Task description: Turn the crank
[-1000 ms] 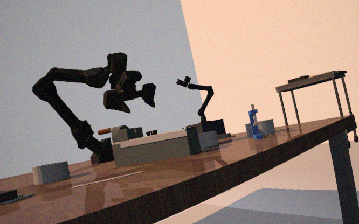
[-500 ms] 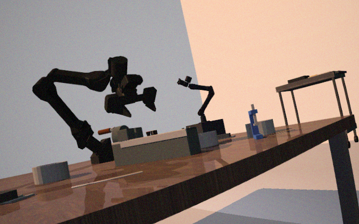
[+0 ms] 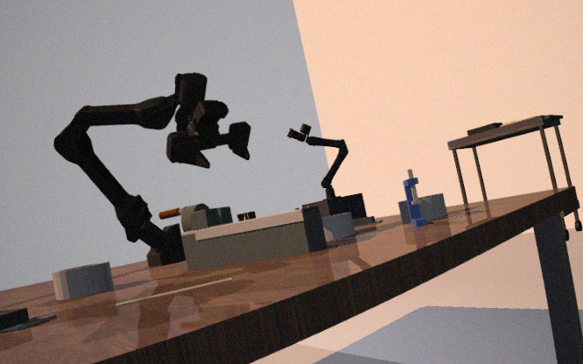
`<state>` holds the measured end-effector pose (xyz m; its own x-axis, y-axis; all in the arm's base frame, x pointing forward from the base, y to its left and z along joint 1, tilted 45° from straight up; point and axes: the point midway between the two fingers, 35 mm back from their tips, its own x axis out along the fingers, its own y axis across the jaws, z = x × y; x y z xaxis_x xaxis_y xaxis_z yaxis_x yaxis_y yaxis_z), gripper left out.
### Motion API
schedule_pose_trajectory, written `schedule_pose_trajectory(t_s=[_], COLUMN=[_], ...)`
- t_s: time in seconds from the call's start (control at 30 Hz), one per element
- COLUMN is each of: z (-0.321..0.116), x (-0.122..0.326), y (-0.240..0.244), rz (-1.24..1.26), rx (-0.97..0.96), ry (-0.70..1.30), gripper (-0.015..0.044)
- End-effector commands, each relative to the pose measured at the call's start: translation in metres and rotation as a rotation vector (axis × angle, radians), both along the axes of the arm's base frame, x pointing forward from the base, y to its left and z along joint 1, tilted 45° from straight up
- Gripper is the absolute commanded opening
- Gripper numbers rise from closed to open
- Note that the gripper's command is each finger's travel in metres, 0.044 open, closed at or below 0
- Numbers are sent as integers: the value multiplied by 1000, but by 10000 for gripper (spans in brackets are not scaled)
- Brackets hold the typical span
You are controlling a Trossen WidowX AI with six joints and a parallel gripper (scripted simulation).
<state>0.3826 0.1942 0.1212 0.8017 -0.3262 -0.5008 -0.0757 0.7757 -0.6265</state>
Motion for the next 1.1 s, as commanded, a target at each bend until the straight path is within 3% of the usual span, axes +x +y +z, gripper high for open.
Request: schedule_pose_trajectory(t_s=[0.0,0.83,1.07], z=[7,62,61], x=[-3,-88,-91], y=[-4,-84,-87], rz=[9,393,405], rx=[-14,-176,-180], ry=[20,330,337], gripper=[440,440,440])
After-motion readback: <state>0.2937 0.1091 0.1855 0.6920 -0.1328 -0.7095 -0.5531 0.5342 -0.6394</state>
